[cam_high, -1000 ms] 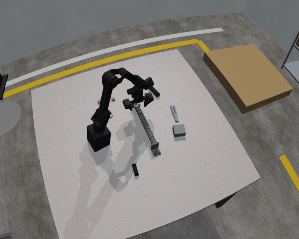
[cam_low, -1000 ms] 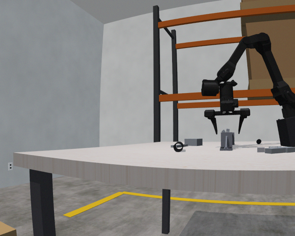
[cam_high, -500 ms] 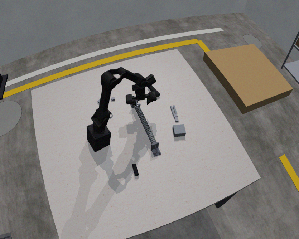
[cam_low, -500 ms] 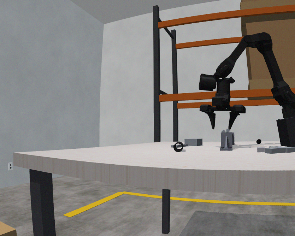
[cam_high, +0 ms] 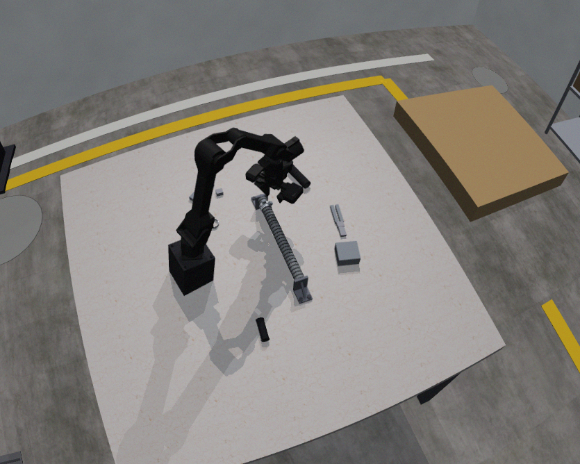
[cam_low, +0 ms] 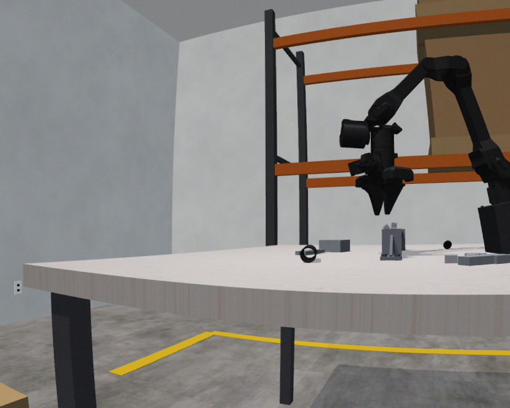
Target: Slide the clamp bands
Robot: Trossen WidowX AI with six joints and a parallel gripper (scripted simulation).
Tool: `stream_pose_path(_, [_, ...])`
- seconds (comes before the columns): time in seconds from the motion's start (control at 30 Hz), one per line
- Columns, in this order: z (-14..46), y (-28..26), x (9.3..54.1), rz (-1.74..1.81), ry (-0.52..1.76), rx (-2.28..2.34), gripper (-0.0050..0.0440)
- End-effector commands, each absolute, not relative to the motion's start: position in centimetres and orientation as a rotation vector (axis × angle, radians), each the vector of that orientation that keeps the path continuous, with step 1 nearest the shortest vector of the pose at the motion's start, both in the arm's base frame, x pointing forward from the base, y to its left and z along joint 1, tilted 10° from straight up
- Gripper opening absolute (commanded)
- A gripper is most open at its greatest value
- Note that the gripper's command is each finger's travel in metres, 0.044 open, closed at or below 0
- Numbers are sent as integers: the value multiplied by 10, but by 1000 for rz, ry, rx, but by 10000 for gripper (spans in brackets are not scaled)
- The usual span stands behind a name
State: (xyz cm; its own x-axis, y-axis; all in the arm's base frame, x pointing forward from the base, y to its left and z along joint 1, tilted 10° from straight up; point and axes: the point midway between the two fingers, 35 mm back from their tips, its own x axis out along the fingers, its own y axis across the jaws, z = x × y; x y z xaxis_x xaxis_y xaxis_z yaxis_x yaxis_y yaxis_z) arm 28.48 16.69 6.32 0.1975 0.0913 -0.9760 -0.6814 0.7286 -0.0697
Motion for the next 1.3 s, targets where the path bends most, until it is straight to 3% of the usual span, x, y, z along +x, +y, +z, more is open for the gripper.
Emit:
stream_pose_path(0.0, [70,170,284,433,1324,-390,172])
stream_pose_path(0.13, [75,171,282,286,1372,-223,90])
stream_pose_path(1.27, [49,174,286,167,1400,-90,90])
